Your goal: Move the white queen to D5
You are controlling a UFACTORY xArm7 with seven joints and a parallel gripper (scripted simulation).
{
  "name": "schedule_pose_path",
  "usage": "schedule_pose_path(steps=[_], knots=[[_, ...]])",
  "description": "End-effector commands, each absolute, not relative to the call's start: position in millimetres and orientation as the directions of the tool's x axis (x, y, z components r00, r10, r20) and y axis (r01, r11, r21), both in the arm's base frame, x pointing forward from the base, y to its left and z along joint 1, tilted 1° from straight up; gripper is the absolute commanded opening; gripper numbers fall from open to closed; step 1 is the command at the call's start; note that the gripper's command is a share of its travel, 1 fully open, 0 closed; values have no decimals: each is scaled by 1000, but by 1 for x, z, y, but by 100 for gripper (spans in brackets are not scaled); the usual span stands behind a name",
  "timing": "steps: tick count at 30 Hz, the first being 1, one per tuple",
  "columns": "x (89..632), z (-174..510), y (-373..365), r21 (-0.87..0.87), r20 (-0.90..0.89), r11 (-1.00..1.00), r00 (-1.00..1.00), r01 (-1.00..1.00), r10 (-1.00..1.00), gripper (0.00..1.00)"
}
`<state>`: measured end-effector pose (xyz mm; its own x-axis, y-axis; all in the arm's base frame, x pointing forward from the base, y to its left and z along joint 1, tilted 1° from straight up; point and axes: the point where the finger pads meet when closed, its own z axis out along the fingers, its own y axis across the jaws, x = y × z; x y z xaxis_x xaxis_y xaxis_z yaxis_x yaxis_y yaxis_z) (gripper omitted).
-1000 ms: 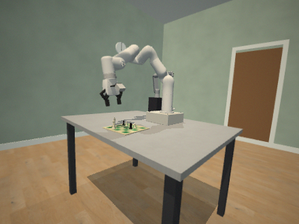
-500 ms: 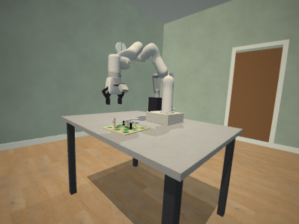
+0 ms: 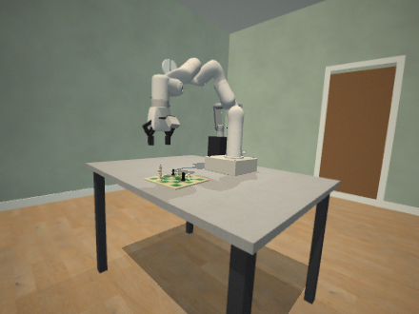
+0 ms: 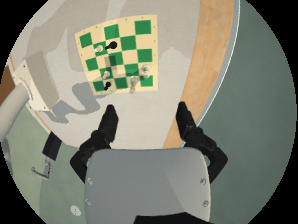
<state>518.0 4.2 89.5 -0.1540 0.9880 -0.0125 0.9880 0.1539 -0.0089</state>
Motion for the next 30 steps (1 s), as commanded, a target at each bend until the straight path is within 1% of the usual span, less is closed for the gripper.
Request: schedule_pose_path(steps=[1, 3, 6, 12, 13, 18, 20, 24, 27, 30], knots=[[524, 106, 3, 25, -8, 118, -118, 993, 993, 100], [524, 106, 3, 25, -8, 118, -118, 993, 993, 100], [532, 132, 0, 76, 4, 51, -51, 996, 999, 100], [546, 214, -10, 224, 45, -167, 161, 960, 986, 100], [546, 214, -10, 224, 45, -167, 161, 960, 986, 100], [550, 275, -12, 333, 83, -379, 374, 863, 924, 100], [550, 275, -12, 333, 83, -379, 374, 863, 924, 100], [551, 285, -7, 371, 99, -536, 542, 758, 835, 100], [553, 263, -3, 360, 99, -644, 658, 675, 746, 100], [552, 221, -2, 318, 90, -744, 763, 587, 640, 100]])
